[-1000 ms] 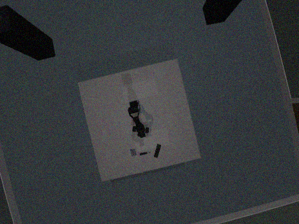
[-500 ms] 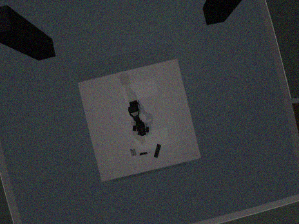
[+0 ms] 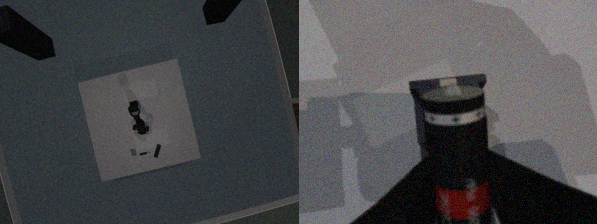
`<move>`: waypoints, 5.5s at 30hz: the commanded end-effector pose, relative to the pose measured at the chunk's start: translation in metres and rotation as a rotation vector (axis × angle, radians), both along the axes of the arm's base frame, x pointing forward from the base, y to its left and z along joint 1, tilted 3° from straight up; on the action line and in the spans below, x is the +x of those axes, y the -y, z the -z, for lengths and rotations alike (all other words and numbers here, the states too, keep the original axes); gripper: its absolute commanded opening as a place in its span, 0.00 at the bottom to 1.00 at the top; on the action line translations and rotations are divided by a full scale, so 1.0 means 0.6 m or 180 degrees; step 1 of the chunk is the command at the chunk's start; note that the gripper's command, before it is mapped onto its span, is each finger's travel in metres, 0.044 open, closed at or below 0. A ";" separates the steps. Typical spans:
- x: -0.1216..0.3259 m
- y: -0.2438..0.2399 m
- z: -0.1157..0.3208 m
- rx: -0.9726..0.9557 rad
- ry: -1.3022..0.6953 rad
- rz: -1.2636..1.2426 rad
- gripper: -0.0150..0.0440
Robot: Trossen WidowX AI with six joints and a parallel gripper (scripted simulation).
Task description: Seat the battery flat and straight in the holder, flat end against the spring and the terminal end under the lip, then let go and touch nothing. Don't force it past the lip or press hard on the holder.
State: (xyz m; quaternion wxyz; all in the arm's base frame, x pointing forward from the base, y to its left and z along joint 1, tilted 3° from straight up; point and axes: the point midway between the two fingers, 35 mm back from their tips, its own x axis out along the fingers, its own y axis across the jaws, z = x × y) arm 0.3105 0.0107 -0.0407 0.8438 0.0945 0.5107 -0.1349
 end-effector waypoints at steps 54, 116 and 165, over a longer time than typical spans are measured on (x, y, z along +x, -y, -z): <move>-0.008 -0.005 0.011 0.0102 -0.0532 -0.0064 0.40; -0.001 -0.003 0.016 0.0466 -0.1667 -0.0051 0.40; 0.025 0.006 0.016 0.0471 -0.1672 -0.0052 0.40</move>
